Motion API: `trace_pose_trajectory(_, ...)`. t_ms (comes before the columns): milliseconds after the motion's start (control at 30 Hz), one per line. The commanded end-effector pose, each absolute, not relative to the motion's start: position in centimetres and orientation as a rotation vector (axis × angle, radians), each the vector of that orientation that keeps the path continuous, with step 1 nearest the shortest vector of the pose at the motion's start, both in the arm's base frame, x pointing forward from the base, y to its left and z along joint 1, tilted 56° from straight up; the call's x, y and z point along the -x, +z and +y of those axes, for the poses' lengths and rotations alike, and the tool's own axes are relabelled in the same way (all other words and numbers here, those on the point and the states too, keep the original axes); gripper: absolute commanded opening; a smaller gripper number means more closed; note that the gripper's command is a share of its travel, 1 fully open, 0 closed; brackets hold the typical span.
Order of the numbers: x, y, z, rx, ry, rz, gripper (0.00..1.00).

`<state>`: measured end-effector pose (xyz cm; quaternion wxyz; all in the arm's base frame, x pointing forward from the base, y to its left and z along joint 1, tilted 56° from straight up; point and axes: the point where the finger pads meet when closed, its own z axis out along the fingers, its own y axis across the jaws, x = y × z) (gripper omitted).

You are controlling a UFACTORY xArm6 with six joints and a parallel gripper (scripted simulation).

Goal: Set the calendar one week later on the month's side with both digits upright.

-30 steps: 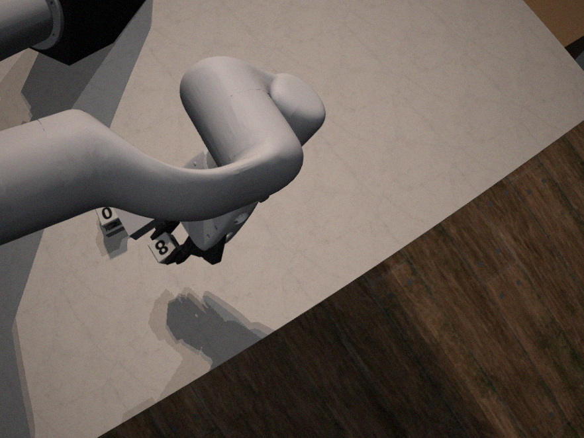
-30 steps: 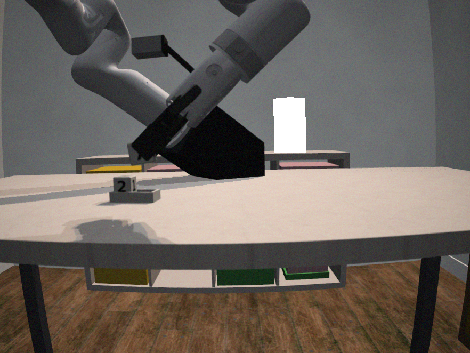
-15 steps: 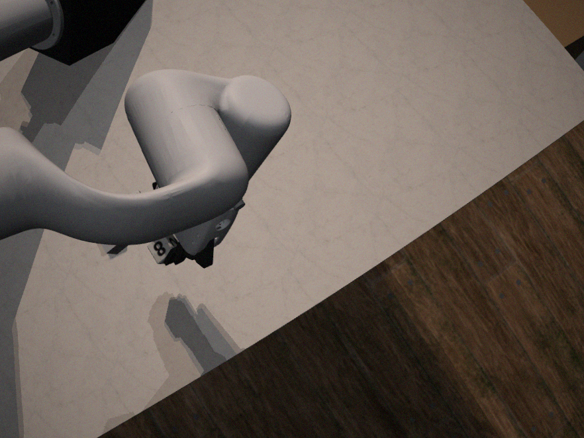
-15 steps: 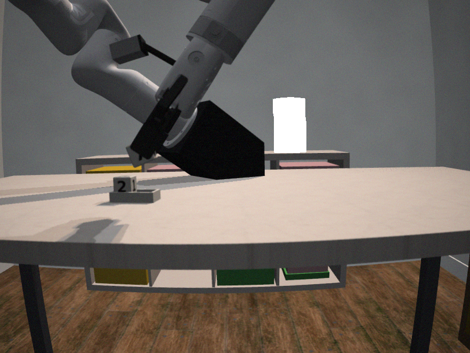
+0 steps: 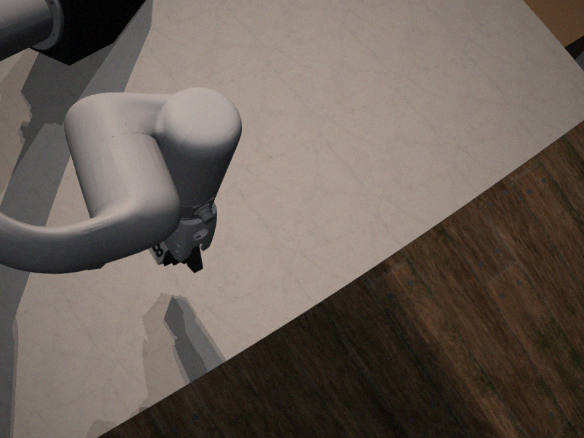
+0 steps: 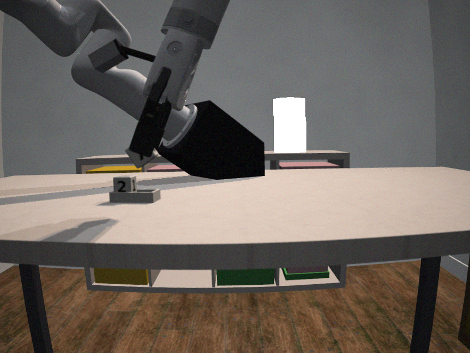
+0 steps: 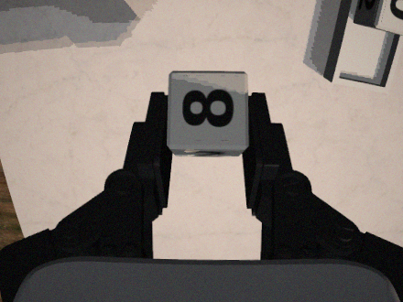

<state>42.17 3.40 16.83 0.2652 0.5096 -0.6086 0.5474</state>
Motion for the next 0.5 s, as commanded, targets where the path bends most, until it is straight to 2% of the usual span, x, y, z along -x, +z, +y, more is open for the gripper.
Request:
trace_pose_trajectory(0, -42.22, 17.1, 3.42, -1.496, 1.42, -1.724, 0.29)
trace_pose_trajectory(467, -42.04, 17.34, 3.22, -1.652, 1.325, -1.817, 0.29)
